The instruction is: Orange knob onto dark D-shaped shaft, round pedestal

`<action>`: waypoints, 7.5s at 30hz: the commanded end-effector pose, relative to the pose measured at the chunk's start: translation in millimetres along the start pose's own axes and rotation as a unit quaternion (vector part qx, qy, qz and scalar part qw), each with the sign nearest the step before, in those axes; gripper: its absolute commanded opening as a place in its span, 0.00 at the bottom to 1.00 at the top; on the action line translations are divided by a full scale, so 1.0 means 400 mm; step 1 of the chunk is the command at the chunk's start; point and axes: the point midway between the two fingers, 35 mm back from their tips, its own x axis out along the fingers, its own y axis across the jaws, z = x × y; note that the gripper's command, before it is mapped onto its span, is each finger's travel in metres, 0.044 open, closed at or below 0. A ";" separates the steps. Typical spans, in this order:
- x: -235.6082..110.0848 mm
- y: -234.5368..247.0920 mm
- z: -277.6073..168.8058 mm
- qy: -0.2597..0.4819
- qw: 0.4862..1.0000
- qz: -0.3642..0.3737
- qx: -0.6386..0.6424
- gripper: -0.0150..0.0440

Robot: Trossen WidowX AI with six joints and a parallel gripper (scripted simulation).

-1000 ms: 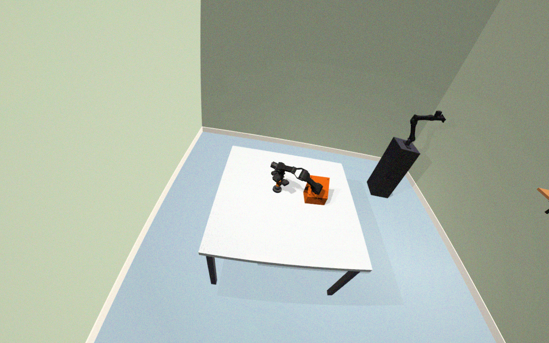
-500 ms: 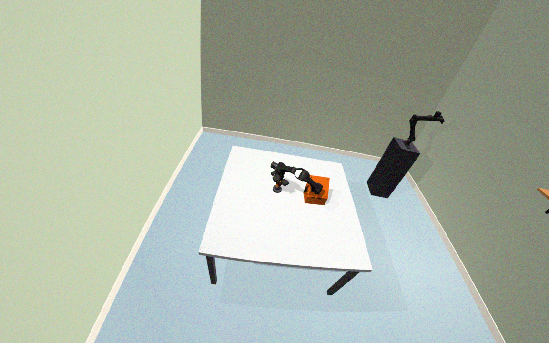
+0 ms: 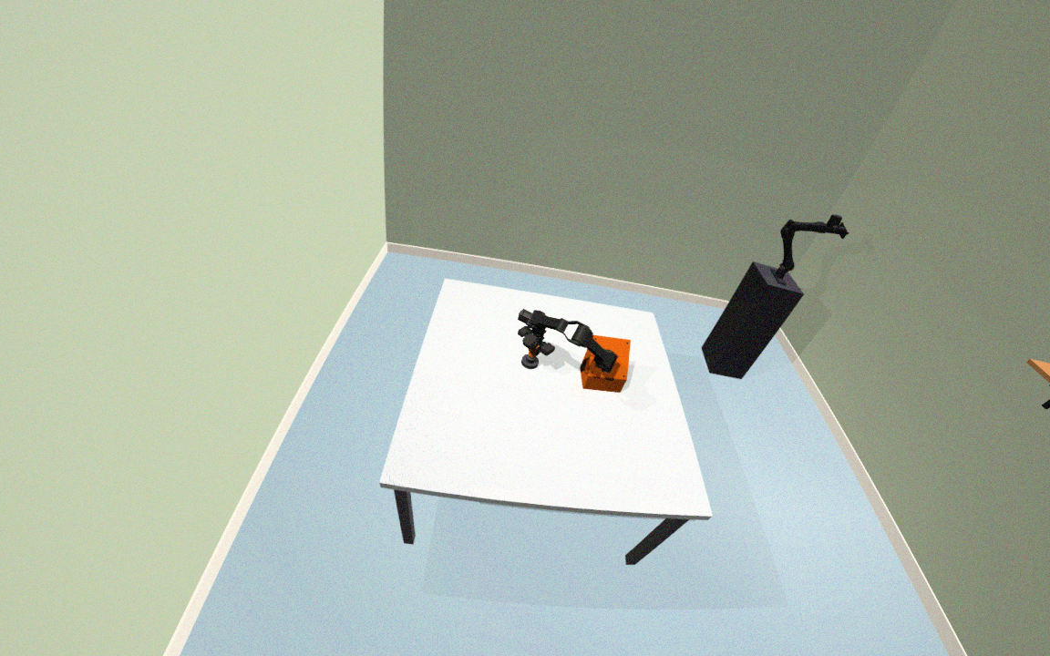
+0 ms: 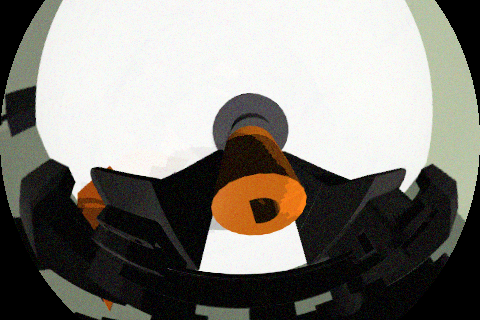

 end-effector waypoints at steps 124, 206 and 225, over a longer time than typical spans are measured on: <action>0.001 -0.012 0.002 0.000 0.930 -0.003 -0.369 0.25; -0.001 -0.010 0.003 0.001 0.833 -0.002 -0.554 0.25; 0.008 -0.010 0.000 0.001 0.833 -0.002 -0.554 0.25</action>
